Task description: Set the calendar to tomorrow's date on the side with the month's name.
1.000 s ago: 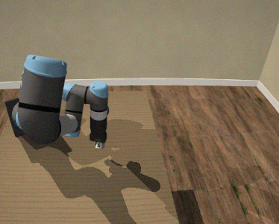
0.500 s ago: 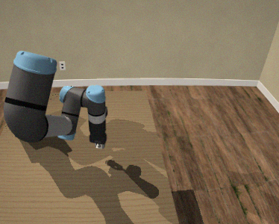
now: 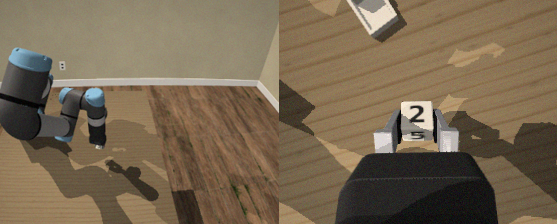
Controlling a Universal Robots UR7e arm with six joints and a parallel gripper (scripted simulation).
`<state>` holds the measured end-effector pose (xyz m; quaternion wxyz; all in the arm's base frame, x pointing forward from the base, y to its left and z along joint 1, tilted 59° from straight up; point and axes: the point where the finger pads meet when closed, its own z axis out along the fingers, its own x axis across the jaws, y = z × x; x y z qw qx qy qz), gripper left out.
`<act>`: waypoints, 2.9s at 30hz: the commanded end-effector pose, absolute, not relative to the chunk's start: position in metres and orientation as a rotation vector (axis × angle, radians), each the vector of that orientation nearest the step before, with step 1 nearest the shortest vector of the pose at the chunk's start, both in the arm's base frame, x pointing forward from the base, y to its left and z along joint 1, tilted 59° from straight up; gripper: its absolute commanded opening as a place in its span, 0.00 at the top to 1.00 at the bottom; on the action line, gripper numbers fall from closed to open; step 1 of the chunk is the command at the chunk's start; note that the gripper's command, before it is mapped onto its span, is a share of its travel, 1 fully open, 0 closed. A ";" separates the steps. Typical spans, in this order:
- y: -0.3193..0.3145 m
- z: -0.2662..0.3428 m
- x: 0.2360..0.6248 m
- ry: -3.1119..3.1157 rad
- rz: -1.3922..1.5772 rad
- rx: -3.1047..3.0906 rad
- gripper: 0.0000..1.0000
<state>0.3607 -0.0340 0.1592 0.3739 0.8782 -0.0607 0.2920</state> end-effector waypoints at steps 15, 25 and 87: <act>-0.035 0.161 0.360 -0.089 0.793 2.418 0.43; -0.034 0.163 0.360 -0.073 0.812 2.444 0.43; -0.037 0.164 0.360 0.037 0.868 2.689 0.43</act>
